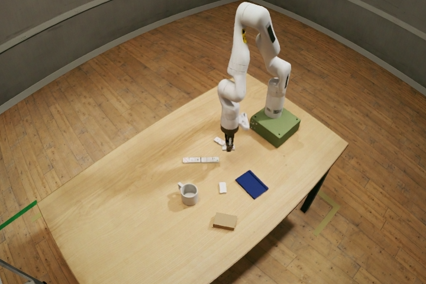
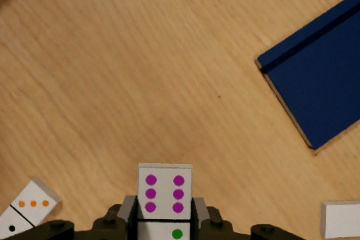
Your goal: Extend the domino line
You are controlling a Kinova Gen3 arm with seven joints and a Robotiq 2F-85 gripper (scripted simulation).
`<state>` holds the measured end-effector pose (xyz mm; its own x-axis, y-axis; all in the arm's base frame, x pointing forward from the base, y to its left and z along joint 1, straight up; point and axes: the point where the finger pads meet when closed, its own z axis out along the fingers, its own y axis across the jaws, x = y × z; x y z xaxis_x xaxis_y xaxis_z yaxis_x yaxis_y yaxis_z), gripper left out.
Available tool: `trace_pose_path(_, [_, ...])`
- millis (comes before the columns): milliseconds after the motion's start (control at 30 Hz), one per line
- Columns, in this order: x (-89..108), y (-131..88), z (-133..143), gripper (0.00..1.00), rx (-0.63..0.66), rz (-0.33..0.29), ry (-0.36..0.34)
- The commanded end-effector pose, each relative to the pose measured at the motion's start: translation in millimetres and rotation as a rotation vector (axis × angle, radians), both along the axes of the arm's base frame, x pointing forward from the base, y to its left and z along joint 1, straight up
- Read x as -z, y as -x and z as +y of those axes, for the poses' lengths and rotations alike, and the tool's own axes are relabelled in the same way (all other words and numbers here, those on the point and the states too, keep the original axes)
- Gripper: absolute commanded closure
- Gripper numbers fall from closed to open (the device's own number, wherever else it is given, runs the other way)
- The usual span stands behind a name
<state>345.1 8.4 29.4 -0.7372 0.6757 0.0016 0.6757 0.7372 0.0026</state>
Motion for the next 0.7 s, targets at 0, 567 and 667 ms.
trace_pose_path(0, [20.7,-1,0,0.69,0.000,-0.004,0.000])
trace_pose_path(567, [83.6,-2,0,0.69,0.000,-0.004,0.000])
trace_pose_path(667, [84.3,-2,0,0.69,0.000,-0.004,0.000])
